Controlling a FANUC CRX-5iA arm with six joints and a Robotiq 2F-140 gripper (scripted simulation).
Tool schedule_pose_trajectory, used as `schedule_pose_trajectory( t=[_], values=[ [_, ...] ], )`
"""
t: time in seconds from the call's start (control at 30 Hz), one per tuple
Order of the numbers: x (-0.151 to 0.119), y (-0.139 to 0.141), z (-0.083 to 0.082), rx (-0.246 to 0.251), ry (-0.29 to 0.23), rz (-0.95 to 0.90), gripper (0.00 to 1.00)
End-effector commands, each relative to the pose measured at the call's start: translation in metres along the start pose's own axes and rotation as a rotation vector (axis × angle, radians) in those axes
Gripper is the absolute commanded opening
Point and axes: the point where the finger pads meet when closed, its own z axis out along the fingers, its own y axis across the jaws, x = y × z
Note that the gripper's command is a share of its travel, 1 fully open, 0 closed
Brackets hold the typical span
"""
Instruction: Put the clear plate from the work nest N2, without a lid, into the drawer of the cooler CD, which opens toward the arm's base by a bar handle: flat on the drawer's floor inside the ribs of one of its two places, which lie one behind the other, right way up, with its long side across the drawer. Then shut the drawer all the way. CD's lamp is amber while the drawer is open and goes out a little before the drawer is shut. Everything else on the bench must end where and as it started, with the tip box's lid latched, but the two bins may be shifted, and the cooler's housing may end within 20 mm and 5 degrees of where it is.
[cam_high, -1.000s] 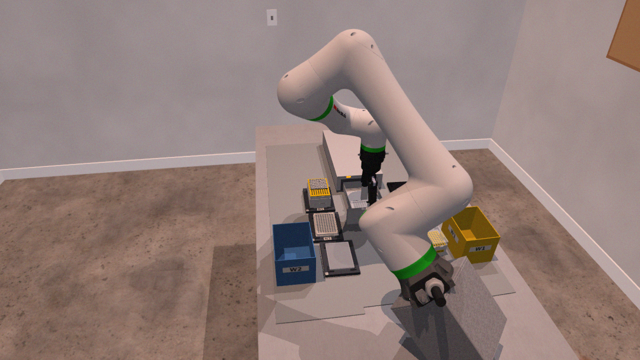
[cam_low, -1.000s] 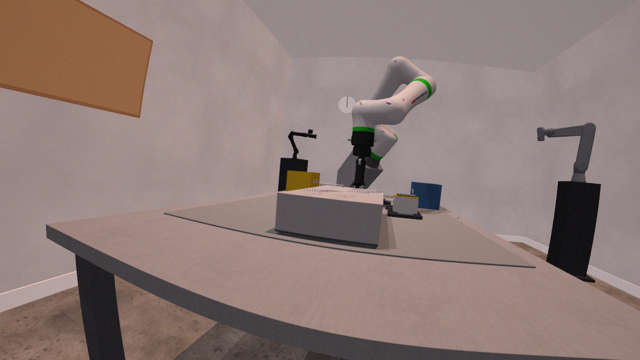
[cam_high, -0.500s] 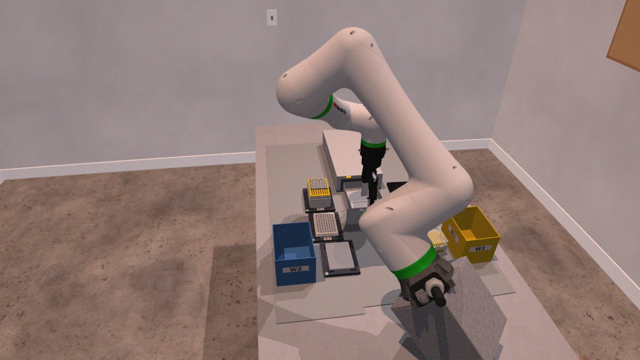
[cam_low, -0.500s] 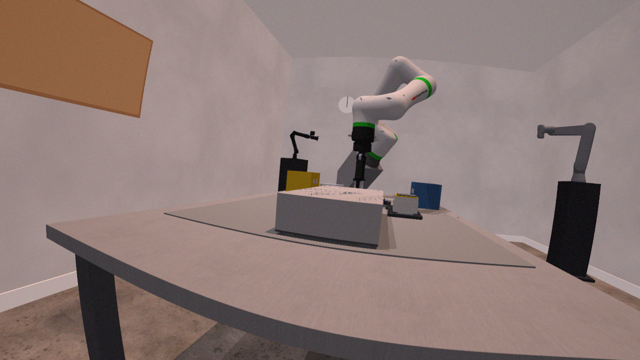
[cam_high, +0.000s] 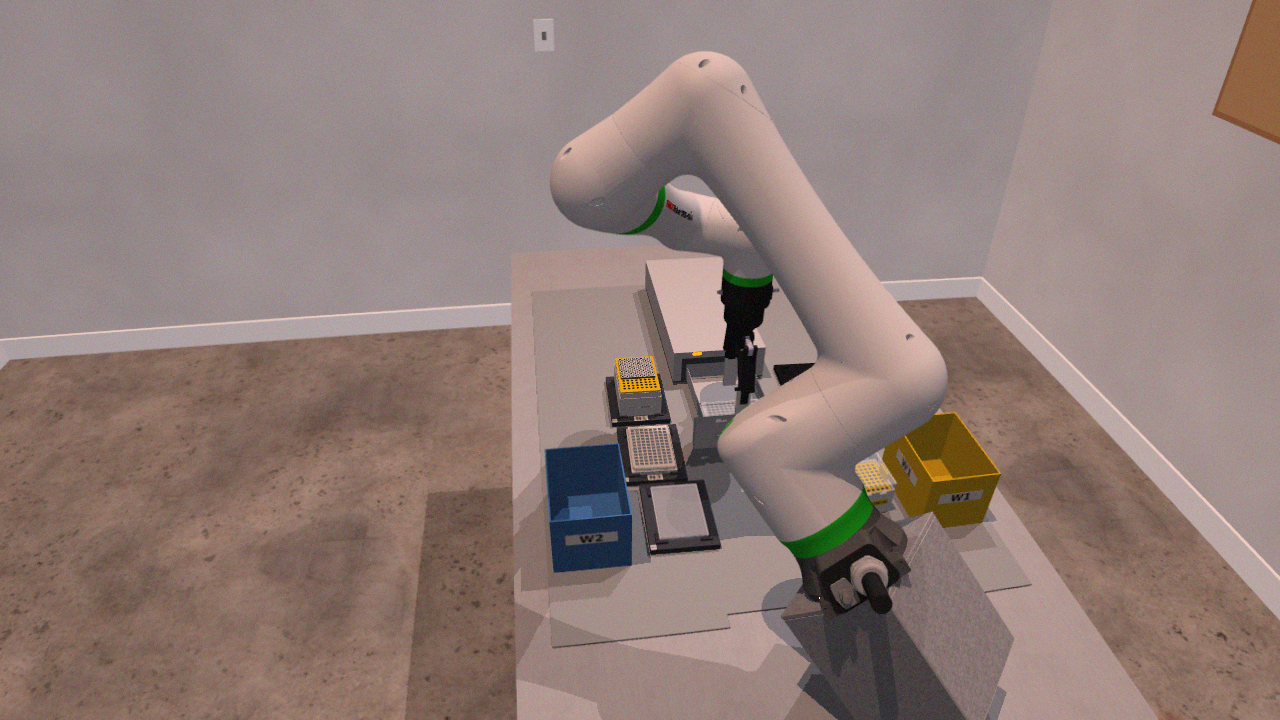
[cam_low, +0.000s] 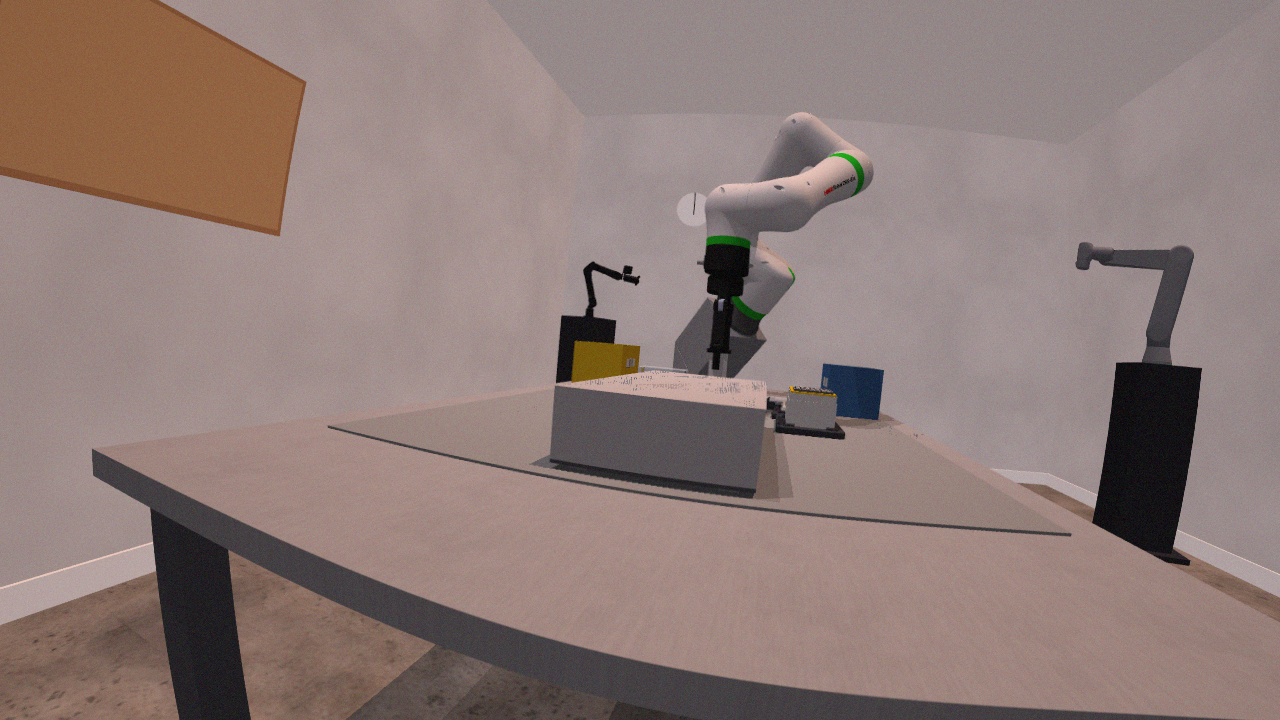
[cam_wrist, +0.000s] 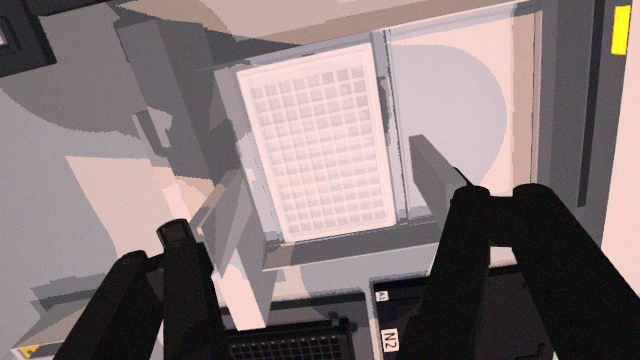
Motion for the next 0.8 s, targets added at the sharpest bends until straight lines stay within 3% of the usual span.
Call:
schedule_pose_trajectory(
  t=[0.0,0.77],
  values=[
    [0.000,0.000,-0.004,0.000,0.000,0.000,0.66],
    [0.000,0.000,-0.029,0.000,0.000,0.000,0.66]
  ],
)
